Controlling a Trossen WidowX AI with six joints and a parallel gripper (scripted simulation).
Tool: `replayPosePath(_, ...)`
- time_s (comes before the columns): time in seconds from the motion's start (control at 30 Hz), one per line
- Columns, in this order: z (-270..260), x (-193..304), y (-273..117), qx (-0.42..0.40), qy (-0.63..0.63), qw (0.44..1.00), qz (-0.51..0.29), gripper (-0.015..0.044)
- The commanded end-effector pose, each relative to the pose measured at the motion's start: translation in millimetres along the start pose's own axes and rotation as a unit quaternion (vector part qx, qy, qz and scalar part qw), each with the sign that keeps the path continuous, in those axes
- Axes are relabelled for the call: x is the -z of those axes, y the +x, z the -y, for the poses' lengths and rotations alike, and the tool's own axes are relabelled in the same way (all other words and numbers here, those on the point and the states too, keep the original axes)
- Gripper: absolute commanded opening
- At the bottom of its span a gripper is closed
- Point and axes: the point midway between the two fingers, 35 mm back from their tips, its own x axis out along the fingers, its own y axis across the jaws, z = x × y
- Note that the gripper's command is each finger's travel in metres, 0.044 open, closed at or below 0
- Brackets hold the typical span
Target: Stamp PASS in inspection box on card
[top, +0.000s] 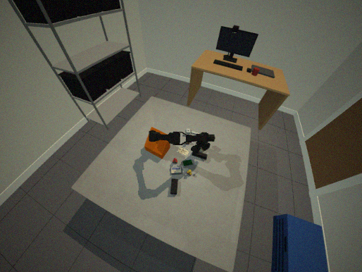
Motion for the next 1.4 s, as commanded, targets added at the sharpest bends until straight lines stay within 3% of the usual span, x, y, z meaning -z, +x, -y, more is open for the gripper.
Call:
replayPosePath(0.0,1.5,0.4,7.9,0.002,-0.001,1.000,0.001,0.0000)
replayPosePath(0.2,2.3,0.8,13.4,0.002,-0.001,1.000,0.001,0.0000)
replayPosePath(0.53,1.6,0.9,10.5,0.001,0.000,1.000,-0.001,0.0263)
replayPosePath(0.67,-0.2,-0.5,0.4,0.000,0.000,1.000,-0.001,0.0264)
replayPosePath(0.83,-7.7,-2.5,-78.3,-0.001,-0.001,1.000,0.000,0.0264)
replayPosePath(0.93,-7.4,0.0,-105.9,0.000,-0.002,1.000,0.000,0.0264)
replayPosePath(1.37,-7.4,0.2,-107.2,0.000,-0.002,1.000,0.000,0.0264)
